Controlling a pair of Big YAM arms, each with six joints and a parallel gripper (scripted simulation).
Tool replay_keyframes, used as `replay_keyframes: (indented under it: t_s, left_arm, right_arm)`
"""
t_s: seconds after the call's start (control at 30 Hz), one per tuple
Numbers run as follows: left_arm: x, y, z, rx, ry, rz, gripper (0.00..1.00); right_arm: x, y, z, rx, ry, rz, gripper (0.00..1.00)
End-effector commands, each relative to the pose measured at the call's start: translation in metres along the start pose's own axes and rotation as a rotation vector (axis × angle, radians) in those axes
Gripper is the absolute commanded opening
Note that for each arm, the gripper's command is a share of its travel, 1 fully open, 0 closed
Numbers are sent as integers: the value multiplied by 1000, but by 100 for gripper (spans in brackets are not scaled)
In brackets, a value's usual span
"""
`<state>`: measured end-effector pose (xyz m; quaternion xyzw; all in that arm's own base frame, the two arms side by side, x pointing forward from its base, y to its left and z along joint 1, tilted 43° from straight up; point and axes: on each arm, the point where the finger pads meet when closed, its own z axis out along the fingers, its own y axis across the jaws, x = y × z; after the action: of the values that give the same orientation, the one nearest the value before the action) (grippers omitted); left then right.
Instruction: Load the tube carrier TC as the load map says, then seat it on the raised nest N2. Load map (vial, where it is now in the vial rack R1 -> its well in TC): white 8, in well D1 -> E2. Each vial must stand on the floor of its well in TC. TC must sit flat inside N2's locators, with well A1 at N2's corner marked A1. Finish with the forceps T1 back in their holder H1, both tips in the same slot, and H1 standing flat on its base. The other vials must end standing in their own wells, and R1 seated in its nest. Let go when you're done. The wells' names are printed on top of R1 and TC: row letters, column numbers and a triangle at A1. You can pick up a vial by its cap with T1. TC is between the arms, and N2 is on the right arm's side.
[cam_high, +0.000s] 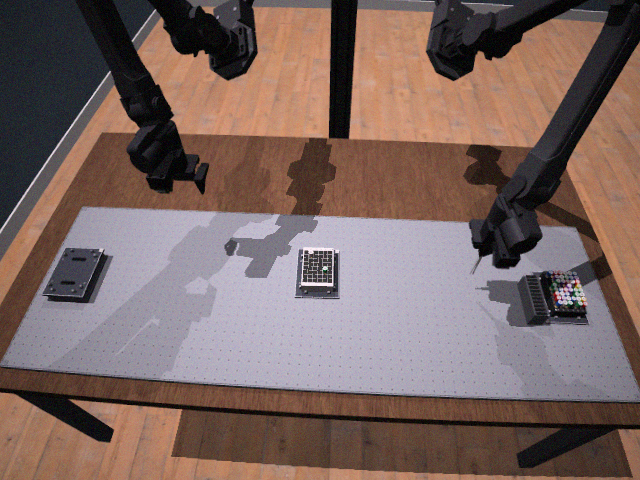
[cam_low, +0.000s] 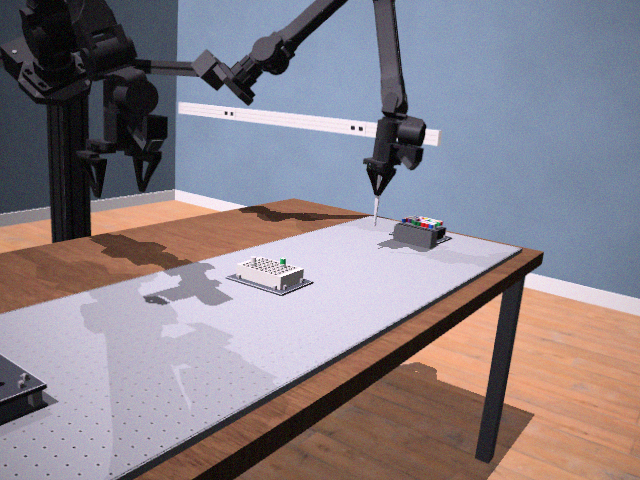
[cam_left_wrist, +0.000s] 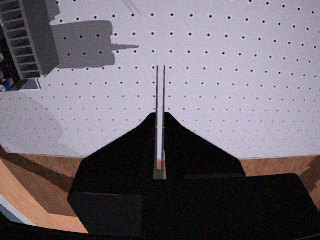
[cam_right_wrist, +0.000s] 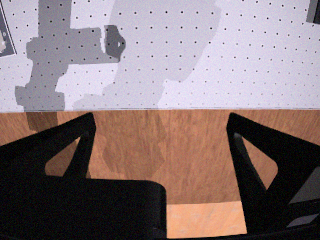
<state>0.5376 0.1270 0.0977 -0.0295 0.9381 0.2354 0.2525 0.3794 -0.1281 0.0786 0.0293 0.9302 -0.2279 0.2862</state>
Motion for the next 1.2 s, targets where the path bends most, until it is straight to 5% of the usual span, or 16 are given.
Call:
replay_keyframes:
  t_s: [0.0, 0.53, 1.17]
  left_arm:
    - [-18, 18, -10, -10, -35, -11, 7]
    - [-7, 34, -1, -3, 1, 5, 7]
    - [-26, 71, -14, -12, -35, -9, 7]
  right_arm:
    - [-6, 0, -2, -1, -16, -10, 100]
    - [-6, 0, -2, -1, -16, -10, 100]
    - [-6, 0, -2, -1, -16, -10, 100]
